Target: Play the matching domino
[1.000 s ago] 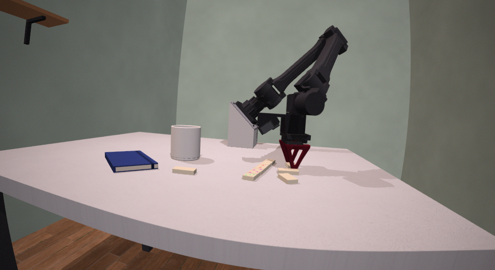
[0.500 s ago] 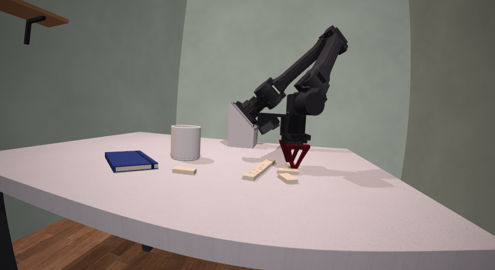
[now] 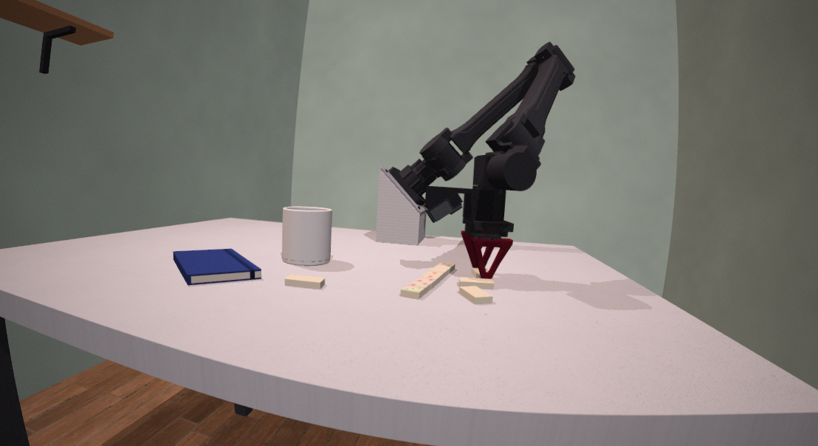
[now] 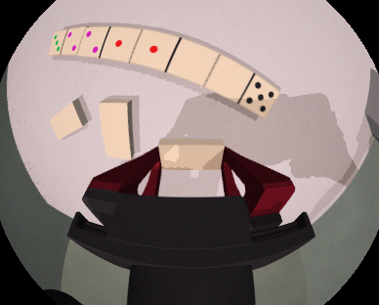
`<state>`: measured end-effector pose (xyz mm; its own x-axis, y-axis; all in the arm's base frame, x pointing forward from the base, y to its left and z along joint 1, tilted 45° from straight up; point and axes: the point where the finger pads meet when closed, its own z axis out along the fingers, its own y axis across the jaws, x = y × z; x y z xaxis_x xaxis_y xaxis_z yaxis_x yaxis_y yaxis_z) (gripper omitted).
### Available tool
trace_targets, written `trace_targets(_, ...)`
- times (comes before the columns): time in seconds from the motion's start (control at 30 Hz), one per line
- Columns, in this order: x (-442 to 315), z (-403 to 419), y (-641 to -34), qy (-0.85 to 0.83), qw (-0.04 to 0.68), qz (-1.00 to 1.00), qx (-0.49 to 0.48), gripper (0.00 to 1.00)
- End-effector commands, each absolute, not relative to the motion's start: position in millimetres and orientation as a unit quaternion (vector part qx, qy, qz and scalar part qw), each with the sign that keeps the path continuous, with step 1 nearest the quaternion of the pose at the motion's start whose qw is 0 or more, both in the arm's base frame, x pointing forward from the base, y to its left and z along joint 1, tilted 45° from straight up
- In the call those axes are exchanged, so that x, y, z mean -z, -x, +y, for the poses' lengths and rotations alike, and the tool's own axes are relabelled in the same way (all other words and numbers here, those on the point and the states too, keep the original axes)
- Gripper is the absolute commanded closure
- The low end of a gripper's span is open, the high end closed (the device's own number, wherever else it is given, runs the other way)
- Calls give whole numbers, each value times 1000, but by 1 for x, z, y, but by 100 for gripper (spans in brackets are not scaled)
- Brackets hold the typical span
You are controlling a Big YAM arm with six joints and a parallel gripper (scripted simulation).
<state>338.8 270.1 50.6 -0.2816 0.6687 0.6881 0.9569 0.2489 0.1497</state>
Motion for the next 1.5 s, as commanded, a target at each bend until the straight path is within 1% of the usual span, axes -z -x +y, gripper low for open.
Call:
trace_targets(0.0,-50,271,-340,544,252,-748,284,50)
trace_targets(0.93,-48,271,-340,544,253,-749,283,50)
trace_targets(1.27,-76,243,-342,547,253,-746,284,50)
trace_targets(1.47,-76,243,-342,547,253,-746,284,50)
